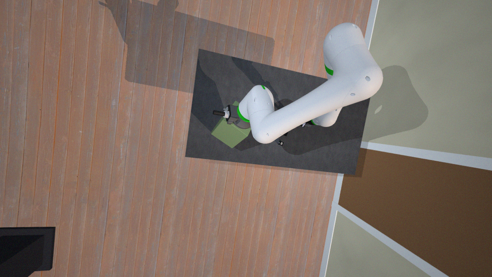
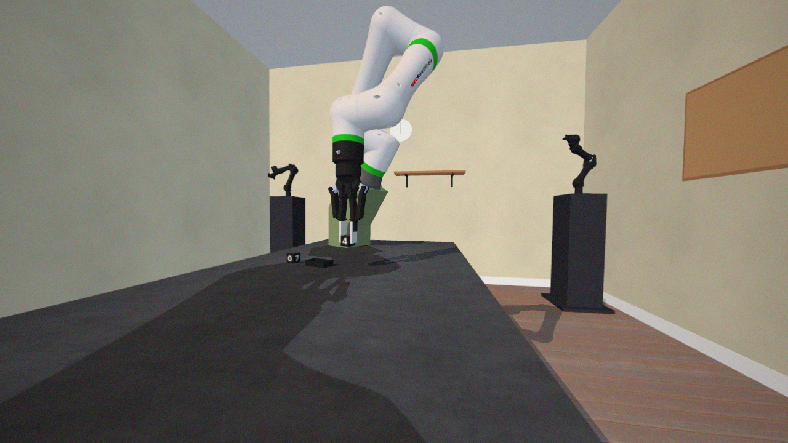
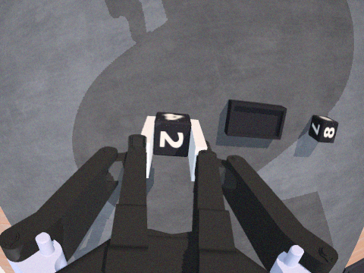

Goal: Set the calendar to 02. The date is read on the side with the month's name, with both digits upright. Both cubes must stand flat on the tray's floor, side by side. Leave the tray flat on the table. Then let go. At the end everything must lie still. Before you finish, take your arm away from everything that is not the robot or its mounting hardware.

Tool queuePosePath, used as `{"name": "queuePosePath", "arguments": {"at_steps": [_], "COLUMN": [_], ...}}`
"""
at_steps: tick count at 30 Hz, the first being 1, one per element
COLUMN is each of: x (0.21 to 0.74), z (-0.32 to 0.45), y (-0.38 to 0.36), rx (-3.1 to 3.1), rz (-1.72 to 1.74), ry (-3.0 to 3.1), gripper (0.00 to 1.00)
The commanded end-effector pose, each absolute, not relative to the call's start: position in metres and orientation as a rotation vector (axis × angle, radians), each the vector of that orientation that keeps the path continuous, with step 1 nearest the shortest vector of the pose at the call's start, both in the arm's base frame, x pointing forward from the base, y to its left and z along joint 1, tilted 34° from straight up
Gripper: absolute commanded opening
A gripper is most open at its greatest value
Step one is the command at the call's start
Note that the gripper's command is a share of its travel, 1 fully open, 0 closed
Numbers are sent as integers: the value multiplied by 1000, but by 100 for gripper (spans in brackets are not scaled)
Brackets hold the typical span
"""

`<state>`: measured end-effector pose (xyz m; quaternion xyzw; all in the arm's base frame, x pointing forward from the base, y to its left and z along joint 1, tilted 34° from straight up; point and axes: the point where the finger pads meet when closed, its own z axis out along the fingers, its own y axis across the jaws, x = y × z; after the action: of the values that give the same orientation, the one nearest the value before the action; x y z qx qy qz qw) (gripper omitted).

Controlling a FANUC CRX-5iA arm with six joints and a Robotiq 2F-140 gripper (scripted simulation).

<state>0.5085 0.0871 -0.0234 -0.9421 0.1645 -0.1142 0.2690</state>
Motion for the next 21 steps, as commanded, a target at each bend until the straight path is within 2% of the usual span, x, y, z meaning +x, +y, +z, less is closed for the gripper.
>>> {"name": "queuePosePath", "arguments": {"at_steps": [1, 15, 21], "x": [502, 499, 479], "z": [-5, 1, -32], "y": [77, 73, 11], "rx": [-2540, -2540, -2542], "rz": [-308, -308, -307], "ry": [443, 443, 441], "gripper": [17, 17, 17]}}
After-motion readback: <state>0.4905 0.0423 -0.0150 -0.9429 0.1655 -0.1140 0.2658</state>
